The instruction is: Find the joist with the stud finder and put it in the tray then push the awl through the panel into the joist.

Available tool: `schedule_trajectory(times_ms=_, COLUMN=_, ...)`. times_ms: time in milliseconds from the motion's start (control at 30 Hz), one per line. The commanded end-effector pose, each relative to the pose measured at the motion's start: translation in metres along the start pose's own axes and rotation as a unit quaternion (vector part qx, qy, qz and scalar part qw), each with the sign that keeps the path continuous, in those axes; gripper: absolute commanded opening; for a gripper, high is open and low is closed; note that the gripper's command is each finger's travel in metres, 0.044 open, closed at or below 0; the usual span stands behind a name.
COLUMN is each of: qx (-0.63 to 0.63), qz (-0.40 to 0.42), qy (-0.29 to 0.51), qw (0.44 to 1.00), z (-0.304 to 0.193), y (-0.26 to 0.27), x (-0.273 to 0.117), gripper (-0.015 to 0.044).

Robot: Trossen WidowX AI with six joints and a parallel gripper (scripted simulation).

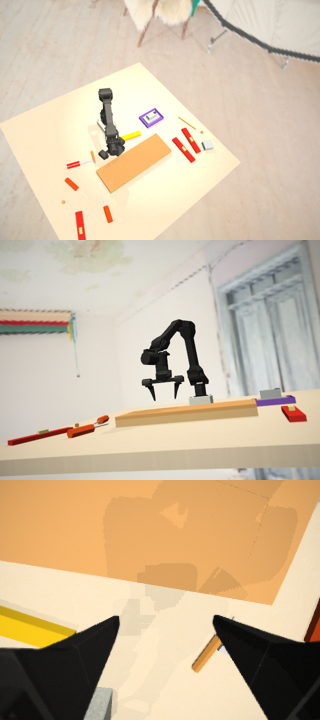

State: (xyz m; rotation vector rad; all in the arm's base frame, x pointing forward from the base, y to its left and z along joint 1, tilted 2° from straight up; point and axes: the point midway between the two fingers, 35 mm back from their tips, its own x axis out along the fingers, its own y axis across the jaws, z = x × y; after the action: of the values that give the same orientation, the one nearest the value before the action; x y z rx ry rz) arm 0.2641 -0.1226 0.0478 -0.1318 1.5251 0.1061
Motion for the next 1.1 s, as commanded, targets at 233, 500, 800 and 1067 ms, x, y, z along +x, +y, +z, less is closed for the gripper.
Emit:
schedule_trajectory(times_ms=233, qx=0.226, qz=0.011, qy=0.063, qw=0.972, z=-0.137, y=-0.081, x=0.015, gripper=0.044)
schedule_trajectory(times_ms=500, qx=0.23, qz=0.011, qy=0.064, qw=0.971, z=-0.139, y=-0.081, x=0.015, gripper=0.044)
schedule_trajectory(times_ms=800, qx=0.23, qz=0.012, qy=0.063, qw=0.971, z=-0.13, y=-0.076, x=0.016, gripper=0.044)
schedule_trajectory(times_ms=1067, qx=0.23, qz=0.012, qy=0.063, qw=0.971, z=-0.13, y=-0.076, x=0.023, gripper=0.044)
